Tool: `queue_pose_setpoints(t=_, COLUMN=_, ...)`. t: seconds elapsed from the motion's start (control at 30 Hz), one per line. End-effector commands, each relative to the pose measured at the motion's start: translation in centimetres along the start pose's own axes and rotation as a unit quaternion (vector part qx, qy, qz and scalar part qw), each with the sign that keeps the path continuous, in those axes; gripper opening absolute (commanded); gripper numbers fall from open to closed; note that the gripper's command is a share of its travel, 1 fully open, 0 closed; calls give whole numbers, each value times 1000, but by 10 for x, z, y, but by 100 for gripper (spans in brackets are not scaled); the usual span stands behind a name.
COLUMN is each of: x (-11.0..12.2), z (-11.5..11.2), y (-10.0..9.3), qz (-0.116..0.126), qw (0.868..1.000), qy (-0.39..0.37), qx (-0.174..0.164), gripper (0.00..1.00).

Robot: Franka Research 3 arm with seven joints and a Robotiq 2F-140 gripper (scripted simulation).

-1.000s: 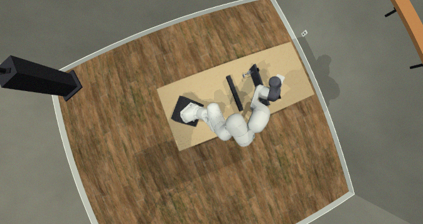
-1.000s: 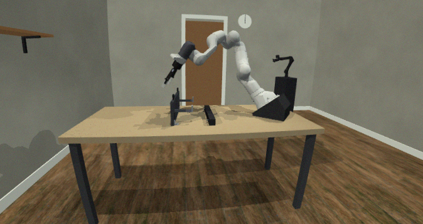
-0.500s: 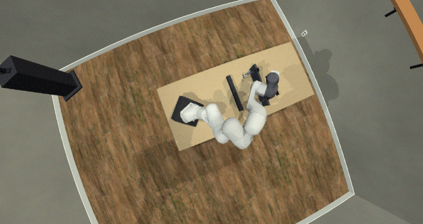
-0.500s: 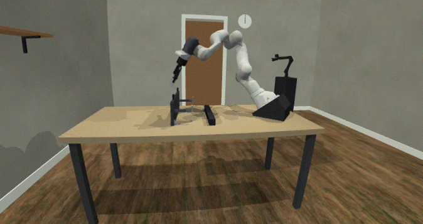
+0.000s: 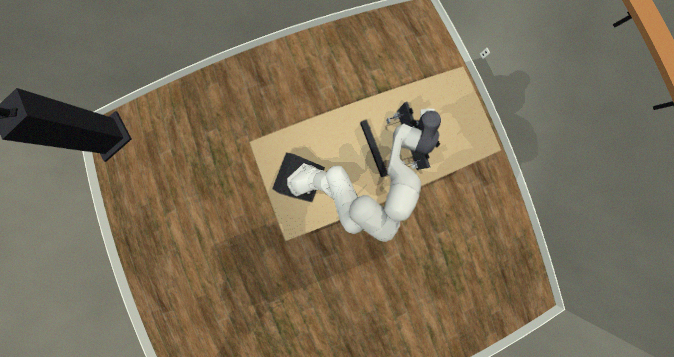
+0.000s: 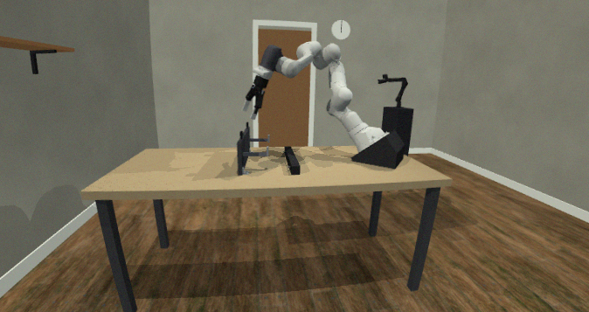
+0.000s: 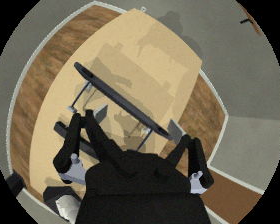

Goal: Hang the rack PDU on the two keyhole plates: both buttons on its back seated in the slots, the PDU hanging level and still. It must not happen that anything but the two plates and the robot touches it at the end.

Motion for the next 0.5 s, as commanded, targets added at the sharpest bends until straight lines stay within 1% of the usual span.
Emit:
queue_pose_setpoints(t=0.0, x=-22, z=-28, y=-16, qz=29, qw=990, qy=-132, qx=-33, gripper=100)
queue_pose_setpoints(t=0.2, x=-22, z=-28, y=-16, qz=31, qw=989, qy=-139, qx=-35, gripper=100)
queue_pose_setpoints(t=0.23, x=-44, z=-45, y=-33, qz=53, qw=977, qy=-203, qx=-44, gripper=100)
queue_pose_setpoints(t=0.4, x=-44, z=-45, y=-33, qz=54, qw=976, qy=-205, qx=-44, gripper=100)
queue_pose_setpoints(t=0.43, x=-63, z=-63, y=-49, qz=75, qw=960, qy=-265, qx=-51, gripper=100)
queue_pose_setpoints(t=0.47, x=-63, z=-63, y=-49, qz=76, qw=959, qy=-267, qx=-52, gripper=100)
Point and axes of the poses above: the point where the finger pads meet when closed, its own y axis out along the fingers, its own x axis across the jaws, z = x × y, the point moved 2 cm from there along -y, back along the fingers, and after that the axes turned 5 degrees about -y, right-handed, at the moved point
